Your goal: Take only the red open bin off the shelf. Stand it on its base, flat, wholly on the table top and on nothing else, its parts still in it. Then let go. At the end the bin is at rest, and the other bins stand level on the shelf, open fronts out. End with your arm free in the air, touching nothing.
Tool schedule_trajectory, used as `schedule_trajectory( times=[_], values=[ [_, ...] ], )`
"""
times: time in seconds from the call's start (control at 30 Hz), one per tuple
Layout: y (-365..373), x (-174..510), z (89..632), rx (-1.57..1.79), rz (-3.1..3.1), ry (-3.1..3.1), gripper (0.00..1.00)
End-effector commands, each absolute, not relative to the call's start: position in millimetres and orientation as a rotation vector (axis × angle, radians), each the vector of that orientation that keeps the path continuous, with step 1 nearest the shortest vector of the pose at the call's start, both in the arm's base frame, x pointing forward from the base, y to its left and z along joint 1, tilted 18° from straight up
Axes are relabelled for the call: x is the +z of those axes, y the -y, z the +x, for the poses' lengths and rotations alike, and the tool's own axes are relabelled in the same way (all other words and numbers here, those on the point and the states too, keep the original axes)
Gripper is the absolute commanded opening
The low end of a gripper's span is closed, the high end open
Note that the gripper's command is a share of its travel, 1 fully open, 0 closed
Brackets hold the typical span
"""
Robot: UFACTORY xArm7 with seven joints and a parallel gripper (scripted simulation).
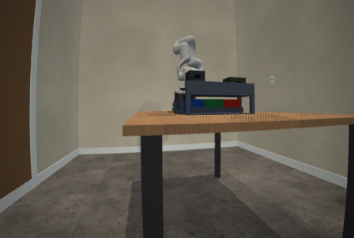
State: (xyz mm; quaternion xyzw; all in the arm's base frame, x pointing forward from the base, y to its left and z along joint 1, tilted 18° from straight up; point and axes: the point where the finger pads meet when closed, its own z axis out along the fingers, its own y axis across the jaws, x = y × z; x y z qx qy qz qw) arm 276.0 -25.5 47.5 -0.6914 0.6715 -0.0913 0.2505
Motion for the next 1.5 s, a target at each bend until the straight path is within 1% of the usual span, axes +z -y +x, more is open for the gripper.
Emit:
schedule_trajectory(
  times=[0.0,0.03,0.43,0.47,0.6,1.0,1.03,1.17,1.47],
  values=[
    [32,87,258,-0.112,-2.01,-1.939,1.0],
    [33,97,253,-0.075,-2.042,-1.966,1.0],
    [33,97,253,-0.075,-2.042,-1.966,1.0],
    [27,58,272,-0.217,-1.914,-1.856,1.0],
    [33,97,253,-0.075,-2.042,-1.966,1.0],
    [33,97,253,-0.075,-2.042,-1.966,1.0],
    [27,58,272,-0.217,-1.914,-1.856,1.0],
    [33,97,253,-0.075,-2.042,-1.966,1.0],
    [33,97,253,-0.075,-2.042,-1.966,1.0]
  ],
)
